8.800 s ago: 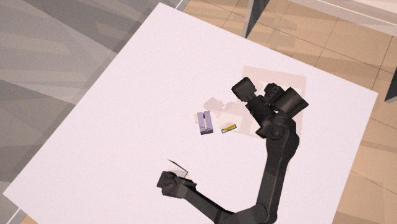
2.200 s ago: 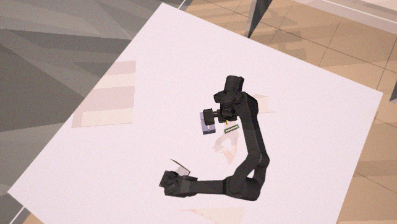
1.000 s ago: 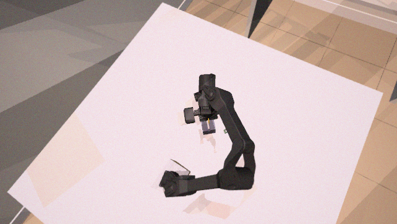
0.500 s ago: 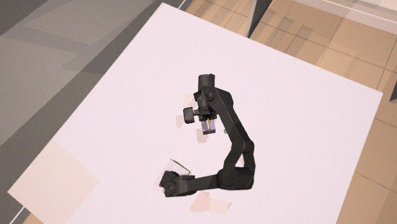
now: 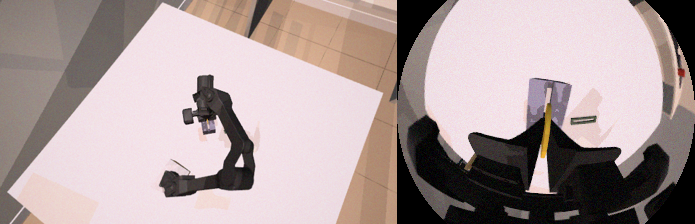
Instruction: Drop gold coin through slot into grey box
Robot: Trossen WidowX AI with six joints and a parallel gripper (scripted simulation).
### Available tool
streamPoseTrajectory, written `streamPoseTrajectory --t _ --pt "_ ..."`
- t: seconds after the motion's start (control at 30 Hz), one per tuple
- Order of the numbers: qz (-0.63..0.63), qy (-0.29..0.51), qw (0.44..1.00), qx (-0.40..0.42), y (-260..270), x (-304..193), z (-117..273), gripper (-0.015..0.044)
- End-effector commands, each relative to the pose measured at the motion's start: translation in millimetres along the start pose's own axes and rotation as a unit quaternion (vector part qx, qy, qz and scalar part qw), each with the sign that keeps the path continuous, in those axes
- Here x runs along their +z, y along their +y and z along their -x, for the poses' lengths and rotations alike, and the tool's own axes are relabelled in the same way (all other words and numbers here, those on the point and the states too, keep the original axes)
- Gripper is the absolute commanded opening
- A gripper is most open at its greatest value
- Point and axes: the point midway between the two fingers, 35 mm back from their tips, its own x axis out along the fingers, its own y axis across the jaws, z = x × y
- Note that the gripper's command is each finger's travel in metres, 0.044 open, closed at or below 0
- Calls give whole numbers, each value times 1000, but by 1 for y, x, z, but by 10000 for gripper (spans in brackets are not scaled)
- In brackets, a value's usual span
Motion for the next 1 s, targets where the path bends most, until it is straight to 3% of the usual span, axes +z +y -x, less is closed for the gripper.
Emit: streamPoseTrajectory --t 0.0,0.97 --pt "-2 0 1000 1 0 -1 1 0" --pt "2 1 1000 0 0 -1 -5 0"
